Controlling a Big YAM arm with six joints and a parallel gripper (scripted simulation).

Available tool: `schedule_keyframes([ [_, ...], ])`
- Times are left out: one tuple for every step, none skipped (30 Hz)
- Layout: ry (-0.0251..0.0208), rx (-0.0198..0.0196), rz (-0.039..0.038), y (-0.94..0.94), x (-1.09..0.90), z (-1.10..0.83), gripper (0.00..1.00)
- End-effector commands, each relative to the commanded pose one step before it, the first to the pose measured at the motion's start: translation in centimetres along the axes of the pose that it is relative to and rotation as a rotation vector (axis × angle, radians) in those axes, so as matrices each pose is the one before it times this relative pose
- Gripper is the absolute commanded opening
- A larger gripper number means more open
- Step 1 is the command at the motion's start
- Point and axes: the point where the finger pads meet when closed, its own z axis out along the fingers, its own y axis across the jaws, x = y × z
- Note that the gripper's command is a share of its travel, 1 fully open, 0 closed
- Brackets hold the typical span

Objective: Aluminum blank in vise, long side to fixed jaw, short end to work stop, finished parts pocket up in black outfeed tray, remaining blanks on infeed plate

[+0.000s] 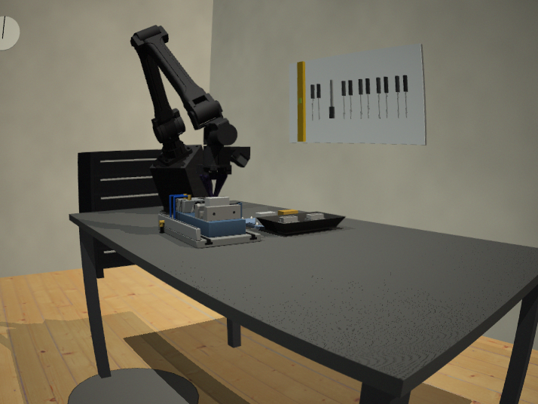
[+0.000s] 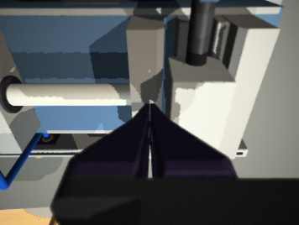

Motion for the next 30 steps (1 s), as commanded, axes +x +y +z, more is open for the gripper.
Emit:
schedule_keyframes([
  [0.00052,0.00156,0.00184,-1.611,0.436,0.162,0.00],
  [-0.00007,-0.00001,-0.00008,-0.030,-0.011,-0.005,0.00],
  [-0.00007,0.00001,-0.00007,-0.031,-0.011,-0.005,0.00],
  [-0.00007,0.00003,-0.00006,-0.031,-0.011,-0.005,0.00],
  [-0.00007,0.00004,-0.00006,-0.032,-0.011,-0.005,0.00],
  [-0.00007,0.00005,-0.00005,-0.032,-0.012,-0.005,0.00],
  [0.00000,0.00000,0.00000,0.000,0.000,0.000,0.00],
  [0.00000,0.00000,0.00000,0.000,0.000,0.000,0.00],
  [-0.00007,0.00007,-0.00005,-0.033,-0.012,-0.005,0.00],
  [-0.00007,0.00007,-0.00004,-0.033,-0.012,-0.005,0.00],
  [-0.00007,0.00008,-0.00004,-0.033,-0.012,-0.005,0.00],
  [-0.00007,0.00009,-0.00004,-0.034,-0.012,-0.005,0.00],
  [-0.00007,0.00009,-0.00004,-0.034,-0.012,-0.005,0.00],
  [-0.00007,0.00010,-0.00004,-0.034,-0.012,-0.005,0.00],
  [-0.00007,0.00010,-0.00003,-0.034,-0.012,-0.005,0.00],
  [-0.00007,0.00011,-0.00003,-0.034,-0.013,-0.005,0.00],
  [-0.00007,0.00011,-0.00003,-0.034,-0.013,-0.005,0.00],
  [-0.00007,0.00011,-0.00003,-0.034,-0.013,-0.005,0.00],
  [-0.00007,0.00011,-0.00003,-0.034,-0.013,-0.005,0.00],
  [-0.00007,0.00012,-0.00003,-0.035,-0.013,-0.005,0.00],
  [-0.00007,0.00012,-0.00003,-0.034,-0.013,-0.005,0.00],
  [-0.00007,0.00012,-0.00003,-0.034,-0.013,-0.005,0.00],
  [-0.00007,0.00012,-0.00003,-0.034,-0.013,-0.005,0.00],
  [0.00000,0.00000,0.00000,0.000,0.000,0.000,0.00],
  [0.00000,0.00000,0.00000,0.000,0.000,0.000,0.00],
  [-0.00007,0.00021,0.00001,-0.036,-0.013,-0.005,0.00],
  [-0.00008,0.00011,-0.00003,-0.034,-0.013,-0.005,0.00],
  [-0.00008,0.00011,-0.00003,-0.034,-0.013,-0.005,0.00],
  [-0.00007,0.00022,0.00001,-0.036,-0.013,-0.005,0.00],
  [-0.00005,0.00036,0.00008,-0.040,-0.012,-0.005,0.00],
])
